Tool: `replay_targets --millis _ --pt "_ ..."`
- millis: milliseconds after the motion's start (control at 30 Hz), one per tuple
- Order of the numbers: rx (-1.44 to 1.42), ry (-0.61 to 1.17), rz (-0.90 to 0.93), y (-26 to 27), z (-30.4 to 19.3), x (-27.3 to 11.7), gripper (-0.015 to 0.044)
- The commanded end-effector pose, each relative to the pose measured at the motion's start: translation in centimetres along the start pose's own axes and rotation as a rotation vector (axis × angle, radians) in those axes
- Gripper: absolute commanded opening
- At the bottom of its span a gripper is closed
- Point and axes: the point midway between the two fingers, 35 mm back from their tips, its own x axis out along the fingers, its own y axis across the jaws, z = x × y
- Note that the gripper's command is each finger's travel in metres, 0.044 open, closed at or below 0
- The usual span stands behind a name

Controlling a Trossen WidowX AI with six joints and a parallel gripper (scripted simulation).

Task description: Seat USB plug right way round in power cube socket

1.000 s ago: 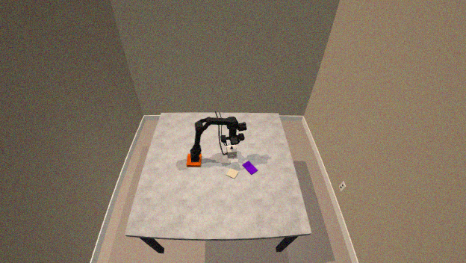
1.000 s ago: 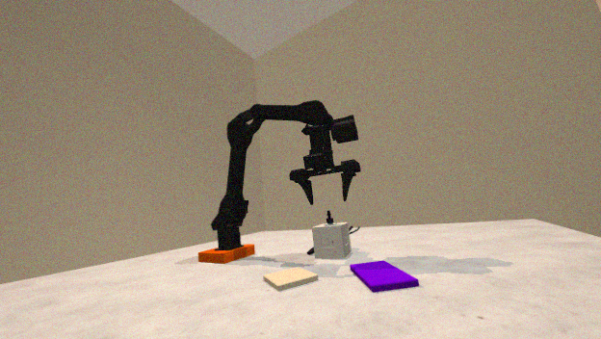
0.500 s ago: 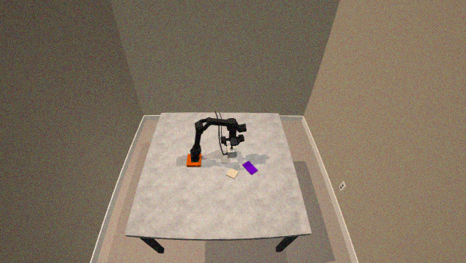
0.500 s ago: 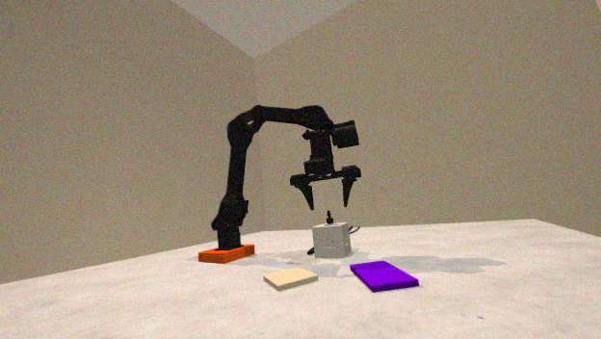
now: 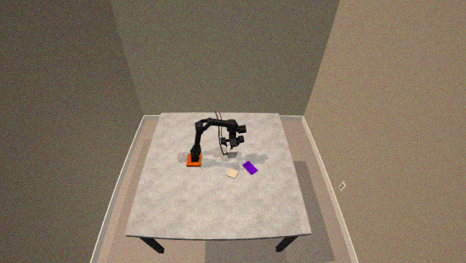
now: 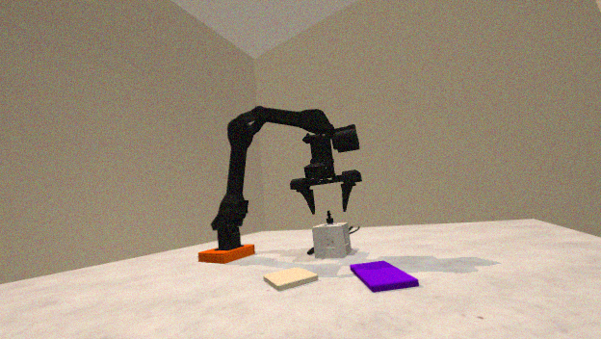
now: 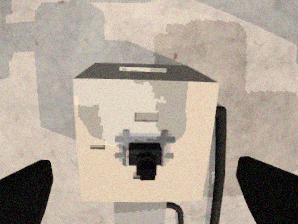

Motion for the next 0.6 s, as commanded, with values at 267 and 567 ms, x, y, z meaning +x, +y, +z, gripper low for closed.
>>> replay_targets --millis 267,567 --pt "0.000 0.000 0.001 0.03 0.00 -0.04 0.0125" --pt "0.000 0.000 0.001 0.03 0.00 -0.04 0.0000"
